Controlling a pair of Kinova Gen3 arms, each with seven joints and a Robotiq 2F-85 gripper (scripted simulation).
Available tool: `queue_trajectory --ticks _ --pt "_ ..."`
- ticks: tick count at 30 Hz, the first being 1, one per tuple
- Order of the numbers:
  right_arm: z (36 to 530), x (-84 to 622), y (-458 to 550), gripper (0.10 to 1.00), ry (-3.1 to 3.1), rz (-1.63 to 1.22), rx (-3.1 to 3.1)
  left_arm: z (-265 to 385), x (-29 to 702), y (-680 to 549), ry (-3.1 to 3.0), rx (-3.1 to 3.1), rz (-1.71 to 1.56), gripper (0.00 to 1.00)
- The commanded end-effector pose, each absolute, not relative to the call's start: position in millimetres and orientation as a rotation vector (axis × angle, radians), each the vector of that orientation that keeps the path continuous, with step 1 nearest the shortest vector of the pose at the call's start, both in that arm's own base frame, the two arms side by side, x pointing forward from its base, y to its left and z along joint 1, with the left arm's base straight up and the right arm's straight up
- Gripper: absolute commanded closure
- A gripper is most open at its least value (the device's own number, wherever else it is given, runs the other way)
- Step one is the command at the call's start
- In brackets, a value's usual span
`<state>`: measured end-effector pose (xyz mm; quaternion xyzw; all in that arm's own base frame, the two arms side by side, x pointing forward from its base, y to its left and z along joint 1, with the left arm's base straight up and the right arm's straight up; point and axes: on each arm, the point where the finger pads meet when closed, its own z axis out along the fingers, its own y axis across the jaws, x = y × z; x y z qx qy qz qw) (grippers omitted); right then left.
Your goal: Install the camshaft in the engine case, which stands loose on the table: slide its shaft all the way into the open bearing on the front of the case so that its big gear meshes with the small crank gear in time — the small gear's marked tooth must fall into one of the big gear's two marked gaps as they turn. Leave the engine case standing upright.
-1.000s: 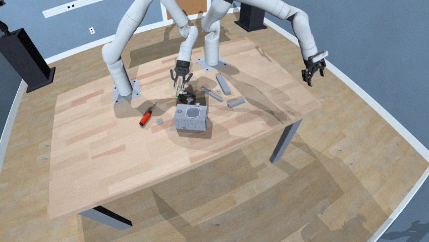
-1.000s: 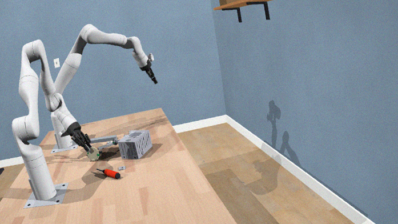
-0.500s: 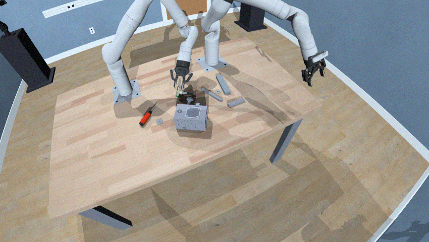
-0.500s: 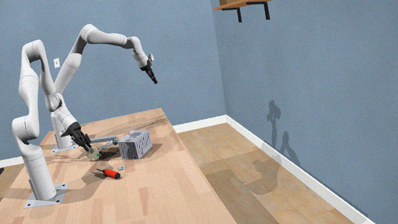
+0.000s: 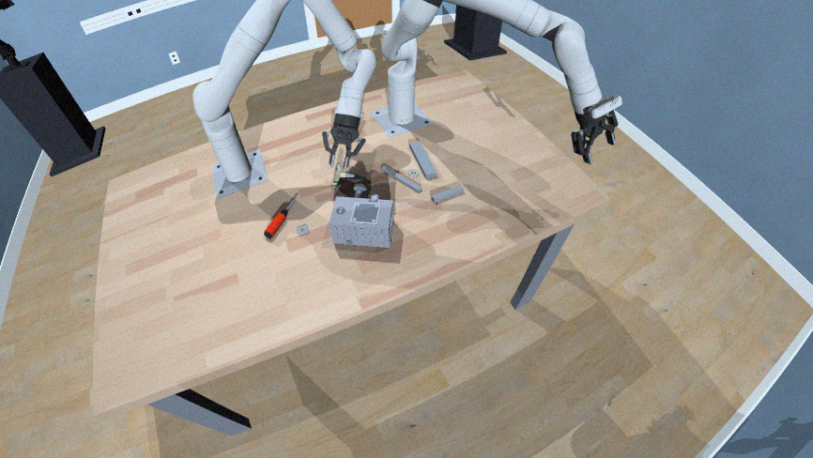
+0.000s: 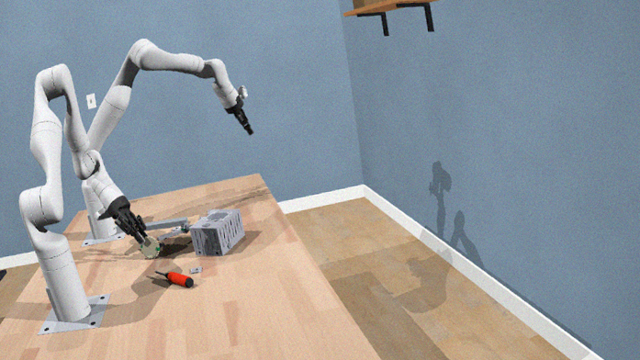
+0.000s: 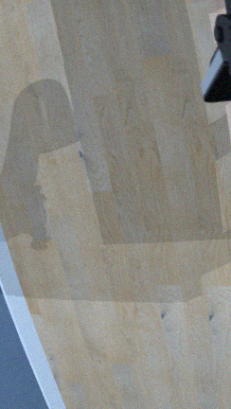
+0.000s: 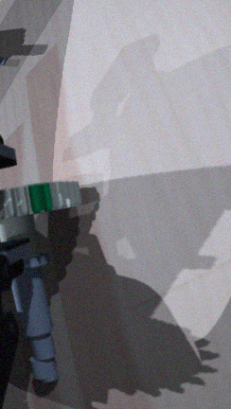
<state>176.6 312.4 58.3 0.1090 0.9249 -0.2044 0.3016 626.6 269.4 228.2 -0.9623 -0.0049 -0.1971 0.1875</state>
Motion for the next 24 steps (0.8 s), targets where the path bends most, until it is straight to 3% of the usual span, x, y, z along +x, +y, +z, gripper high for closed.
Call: queue_trajectory --ticks 1,6,7,24 --pt "59.0 176.9 312.9 0.684 2.453 -0.540 0.290 229.9 627.0 269.7 -0.014 -2.706 -0.558 0.001" --pt "59.0 176.9 312.9 0.684 2.453 -0.540 0.290 229.9 627.0 269.7 -0.014 -2.706 -0.558 0.001" --pt "59.0 176.9 312.9 0.930 2.453 -0.540 0.290 229.9 627.0 269.7 -0.014 -2.706 -0.558 0.001" --pt "59.0 176.9 312.9 0.930 2.453 -0.540 0.290 229.9 627.0 269.7 -0.014 -2.706 -0.558 0.001"
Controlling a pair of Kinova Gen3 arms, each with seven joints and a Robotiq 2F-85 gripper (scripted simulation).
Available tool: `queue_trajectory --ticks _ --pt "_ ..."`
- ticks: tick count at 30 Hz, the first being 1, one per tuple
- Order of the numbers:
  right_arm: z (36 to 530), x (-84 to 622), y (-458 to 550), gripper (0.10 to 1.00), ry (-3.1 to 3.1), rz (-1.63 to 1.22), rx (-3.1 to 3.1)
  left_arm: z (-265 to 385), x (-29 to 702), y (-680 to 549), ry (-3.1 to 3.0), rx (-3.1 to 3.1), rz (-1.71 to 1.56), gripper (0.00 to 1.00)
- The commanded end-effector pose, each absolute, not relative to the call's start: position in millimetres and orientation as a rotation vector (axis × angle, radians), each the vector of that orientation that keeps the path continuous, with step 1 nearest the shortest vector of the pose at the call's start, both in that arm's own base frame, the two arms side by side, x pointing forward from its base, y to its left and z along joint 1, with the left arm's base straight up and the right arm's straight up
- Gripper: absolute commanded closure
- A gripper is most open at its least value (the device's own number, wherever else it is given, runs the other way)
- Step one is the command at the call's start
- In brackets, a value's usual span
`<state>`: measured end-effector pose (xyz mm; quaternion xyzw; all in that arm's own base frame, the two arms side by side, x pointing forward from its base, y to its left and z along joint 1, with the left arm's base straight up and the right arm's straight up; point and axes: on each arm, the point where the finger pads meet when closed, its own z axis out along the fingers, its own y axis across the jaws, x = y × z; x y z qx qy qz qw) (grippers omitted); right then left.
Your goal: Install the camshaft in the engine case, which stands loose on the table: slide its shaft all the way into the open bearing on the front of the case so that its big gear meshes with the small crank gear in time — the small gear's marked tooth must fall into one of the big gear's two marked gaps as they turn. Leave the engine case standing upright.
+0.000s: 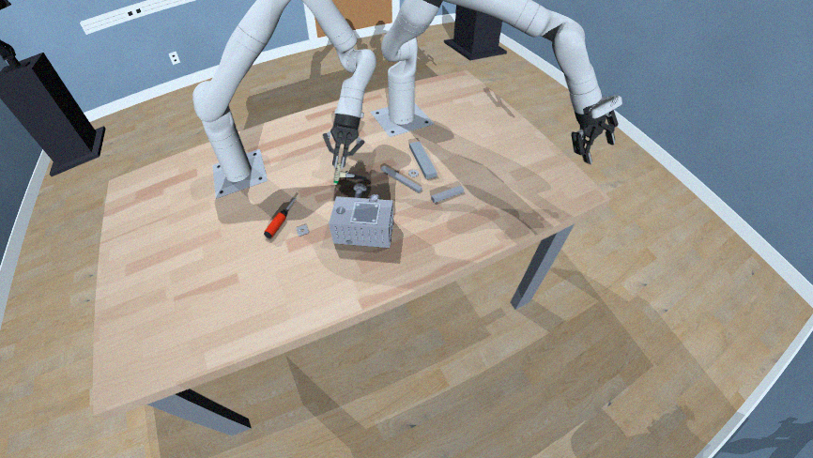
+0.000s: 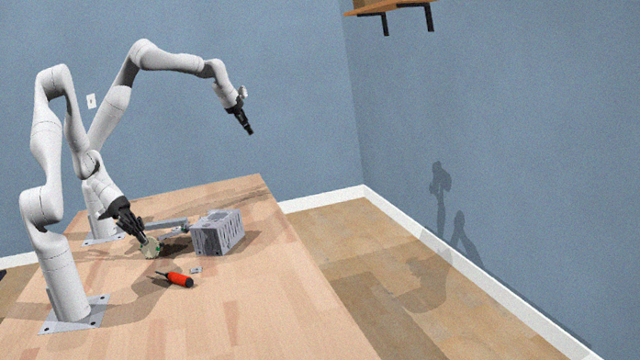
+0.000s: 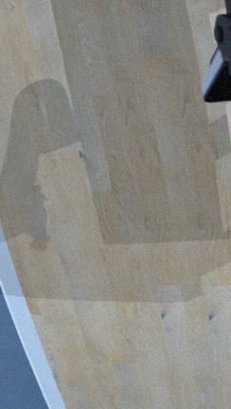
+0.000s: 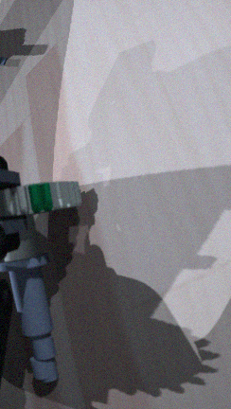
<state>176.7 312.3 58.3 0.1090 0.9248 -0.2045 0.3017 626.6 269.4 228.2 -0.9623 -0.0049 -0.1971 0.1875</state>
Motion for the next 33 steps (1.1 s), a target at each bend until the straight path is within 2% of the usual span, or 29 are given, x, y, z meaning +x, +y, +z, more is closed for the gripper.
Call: queue_trajectory --ticks 1,33 --pt "59.0 176.9 312.9 0.930 2.453 -0.540 0.290 229.9 627.0 269.7 -0.014 -2.706 -0.558 0.001" --pt "74.5 176.9 312.9 0.930 2.453 -0.540 0.290 229.9 627.0 269.7 -0.014 -2.706 -0.558 0.001"
